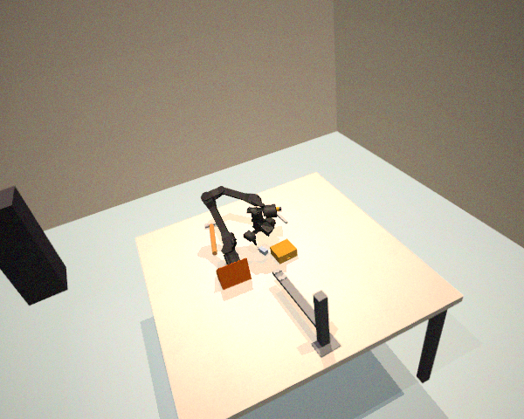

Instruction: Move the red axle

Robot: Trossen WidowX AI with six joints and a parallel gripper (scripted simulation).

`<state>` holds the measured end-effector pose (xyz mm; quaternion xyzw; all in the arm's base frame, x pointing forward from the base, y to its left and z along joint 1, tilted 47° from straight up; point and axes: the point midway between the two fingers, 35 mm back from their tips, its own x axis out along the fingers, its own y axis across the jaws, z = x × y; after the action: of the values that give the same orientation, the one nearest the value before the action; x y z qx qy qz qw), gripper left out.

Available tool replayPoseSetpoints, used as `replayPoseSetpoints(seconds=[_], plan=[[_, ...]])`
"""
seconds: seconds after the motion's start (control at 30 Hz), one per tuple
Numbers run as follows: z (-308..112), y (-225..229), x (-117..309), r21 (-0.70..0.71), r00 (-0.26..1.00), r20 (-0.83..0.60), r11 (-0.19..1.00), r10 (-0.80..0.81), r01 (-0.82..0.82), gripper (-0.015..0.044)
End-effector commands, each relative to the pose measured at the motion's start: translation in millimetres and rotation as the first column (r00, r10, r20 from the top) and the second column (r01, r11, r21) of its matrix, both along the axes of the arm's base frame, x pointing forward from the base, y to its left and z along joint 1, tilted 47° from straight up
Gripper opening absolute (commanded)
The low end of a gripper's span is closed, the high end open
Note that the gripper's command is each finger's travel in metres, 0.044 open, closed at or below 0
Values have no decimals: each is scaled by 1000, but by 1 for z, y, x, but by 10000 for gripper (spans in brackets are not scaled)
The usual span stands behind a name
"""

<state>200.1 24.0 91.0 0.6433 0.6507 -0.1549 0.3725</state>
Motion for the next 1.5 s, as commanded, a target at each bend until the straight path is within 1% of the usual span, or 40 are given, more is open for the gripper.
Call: replayPoseSetpoints(seconds=[0.0, 0.33, 1.3, 1.47], plan=[[-14, 16, 0, 8, 1000, -11, 1000, 2, -2, 440], [-29, 33, 1, 10, 1000, -10, 1000, 2, -2, 440], [-54, 62, 5, 13, 1000, -10, 1000, 2, -2, 440], [-54, 62, 5, 13, 1000, -10, 1000, 2, -2, 309]])
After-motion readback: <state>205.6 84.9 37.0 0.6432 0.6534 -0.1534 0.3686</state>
